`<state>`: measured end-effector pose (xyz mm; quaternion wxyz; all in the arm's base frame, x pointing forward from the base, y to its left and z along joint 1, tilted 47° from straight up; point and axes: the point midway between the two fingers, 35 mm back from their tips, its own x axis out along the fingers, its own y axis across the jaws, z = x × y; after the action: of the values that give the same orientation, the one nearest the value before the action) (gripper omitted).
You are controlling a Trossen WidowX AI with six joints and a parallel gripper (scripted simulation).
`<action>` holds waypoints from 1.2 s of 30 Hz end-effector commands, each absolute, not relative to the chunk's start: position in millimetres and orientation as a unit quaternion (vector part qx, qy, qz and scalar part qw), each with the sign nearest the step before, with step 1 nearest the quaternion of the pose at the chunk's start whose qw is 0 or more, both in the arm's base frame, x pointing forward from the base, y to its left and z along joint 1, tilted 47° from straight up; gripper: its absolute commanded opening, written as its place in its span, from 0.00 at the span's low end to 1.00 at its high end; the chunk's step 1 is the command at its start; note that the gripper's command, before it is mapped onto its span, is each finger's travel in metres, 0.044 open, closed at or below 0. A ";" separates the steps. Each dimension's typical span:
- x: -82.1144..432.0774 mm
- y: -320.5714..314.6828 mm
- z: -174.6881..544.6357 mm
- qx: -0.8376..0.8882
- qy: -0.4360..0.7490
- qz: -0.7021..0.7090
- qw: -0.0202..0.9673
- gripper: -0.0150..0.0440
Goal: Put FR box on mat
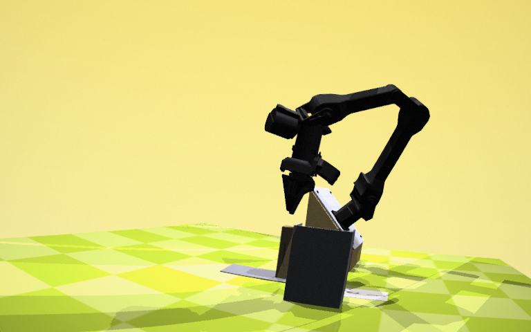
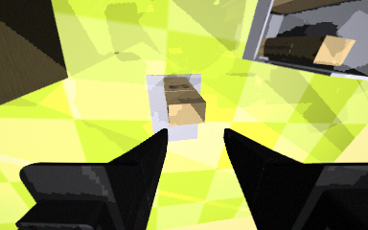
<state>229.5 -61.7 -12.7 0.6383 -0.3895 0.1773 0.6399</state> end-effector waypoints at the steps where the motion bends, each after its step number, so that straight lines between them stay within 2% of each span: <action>1: 229.0 -61.4 -13.5 -0.387 0.178 0.642 0.637 0.65; 5: 229.0 -61.4 -13.5 -0.387 0.178 0.642 0.637 0.65; 13: 229.7 -78.0 5.5 -0.388 0.177 0.641 0.638 1.00; 22: 226.4 -78.2 5.0 -0.342 0.218 0.589 0.699 1.00; 36: 224.1 -77.5 4.6 -0.305 0.257 0.539 0.742 1.00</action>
<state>225.9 -79.0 4.2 0.7211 -0.3243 0.2399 0.5633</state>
